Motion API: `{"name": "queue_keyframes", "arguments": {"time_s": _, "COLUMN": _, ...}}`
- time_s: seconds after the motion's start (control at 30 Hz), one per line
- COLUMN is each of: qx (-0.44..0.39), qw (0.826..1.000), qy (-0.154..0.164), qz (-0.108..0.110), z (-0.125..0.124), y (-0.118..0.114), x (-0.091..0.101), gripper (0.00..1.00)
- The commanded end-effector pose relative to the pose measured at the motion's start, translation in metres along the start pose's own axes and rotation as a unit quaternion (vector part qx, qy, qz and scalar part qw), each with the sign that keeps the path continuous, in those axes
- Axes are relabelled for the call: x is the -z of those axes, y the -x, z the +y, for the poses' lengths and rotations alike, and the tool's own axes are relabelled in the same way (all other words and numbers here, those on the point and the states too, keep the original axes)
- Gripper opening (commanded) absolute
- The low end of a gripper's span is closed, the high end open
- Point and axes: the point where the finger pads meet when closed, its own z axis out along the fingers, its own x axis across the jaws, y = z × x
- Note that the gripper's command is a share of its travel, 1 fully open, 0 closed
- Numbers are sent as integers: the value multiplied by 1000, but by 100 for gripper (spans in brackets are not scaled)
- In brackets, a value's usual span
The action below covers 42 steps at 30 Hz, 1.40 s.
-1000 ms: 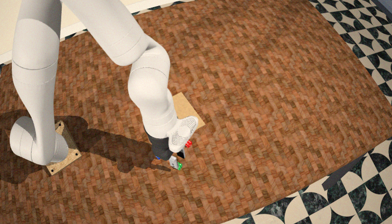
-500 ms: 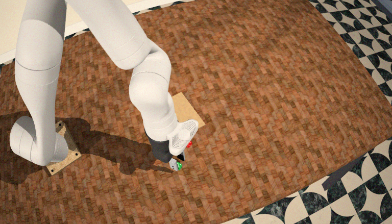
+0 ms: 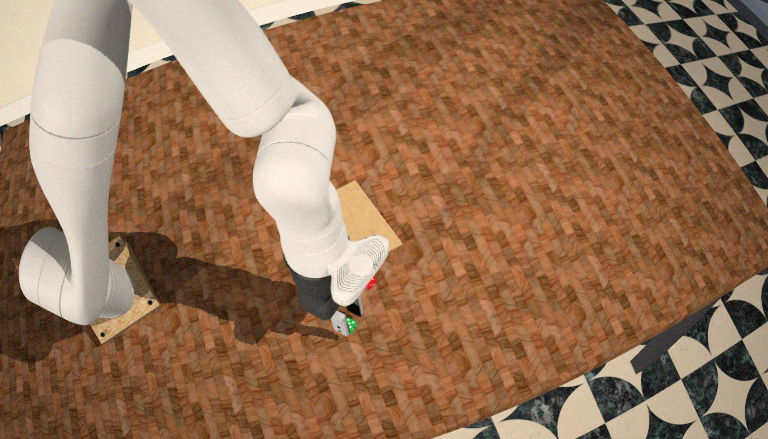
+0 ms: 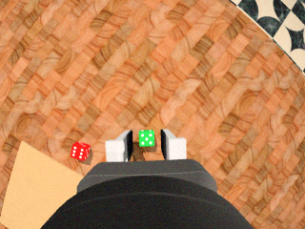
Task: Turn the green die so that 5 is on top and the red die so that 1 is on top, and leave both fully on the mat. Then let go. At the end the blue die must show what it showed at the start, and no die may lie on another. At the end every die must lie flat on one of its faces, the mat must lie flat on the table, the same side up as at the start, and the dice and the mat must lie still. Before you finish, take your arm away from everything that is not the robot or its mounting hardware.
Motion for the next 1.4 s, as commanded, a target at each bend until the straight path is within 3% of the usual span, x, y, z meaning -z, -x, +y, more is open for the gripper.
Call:
{"name": "queue_keyframes", "arguments": {"time_s": 0.0, "qx": 0, "qw": 1000, "qy": 0, "qz": 0, "z": 0, "y": 0, "x": 0, "gripper": 64}}
{"name": "queue_keyframes", "arguments": {"time_s": 0.87, "qx": 0, "qw": 1000, "qy": 0, "qz": 0, "z": 0, "y": 0, "x": 0, "gripper": 64}}
{"name": "queue_keyframes", "arguments": {"time_s": 1.37, "qx": 0, "qw": 1000, "qy": 0, "qz": 0, "z": 0, "y": 0, "x": -14, "gripper": 64}}
